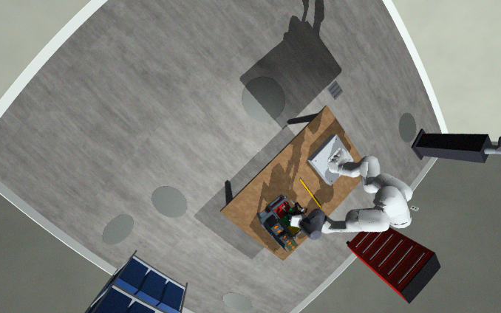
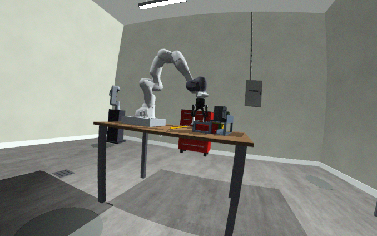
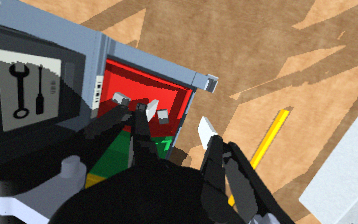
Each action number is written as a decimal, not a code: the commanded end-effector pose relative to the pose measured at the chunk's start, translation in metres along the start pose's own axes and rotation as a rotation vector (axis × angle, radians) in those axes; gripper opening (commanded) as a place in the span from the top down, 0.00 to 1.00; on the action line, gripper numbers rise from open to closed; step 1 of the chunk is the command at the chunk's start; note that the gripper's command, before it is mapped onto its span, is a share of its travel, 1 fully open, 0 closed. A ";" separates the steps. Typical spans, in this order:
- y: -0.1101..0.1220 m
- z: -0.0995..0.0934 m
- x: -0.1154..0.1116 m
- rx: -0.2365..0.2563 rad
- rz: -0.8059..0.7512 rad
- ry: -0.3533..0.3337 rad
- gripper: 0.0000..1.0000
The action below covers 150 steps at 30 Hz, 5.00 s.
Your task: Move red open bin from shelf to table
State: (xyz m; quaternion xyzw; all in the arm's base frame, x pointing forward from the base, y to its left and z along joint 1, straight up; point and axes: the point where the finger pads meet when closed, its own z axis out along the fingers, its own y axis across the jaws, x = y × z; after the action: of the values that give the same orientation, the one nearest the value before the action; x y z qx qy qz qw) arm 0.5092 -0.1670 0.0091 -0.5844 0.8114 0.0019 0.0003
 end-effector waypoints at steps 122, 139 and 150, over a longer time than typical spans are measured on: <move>0.003 0.020 0.000 -0.004 0.001 0.000 0.43; 0.003 0.019 0.000 -0.004 0.001 0.000 0.43; 0.002 0.018 -0.001 -0.003 0.002 0.000 0.43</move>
State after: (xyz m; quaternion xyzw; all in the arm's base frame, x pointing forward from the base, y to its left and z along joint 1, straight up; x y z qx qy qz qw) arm 0.5061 -0.1661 -0.0110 -0.5844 0.8115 0.0038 -0.0009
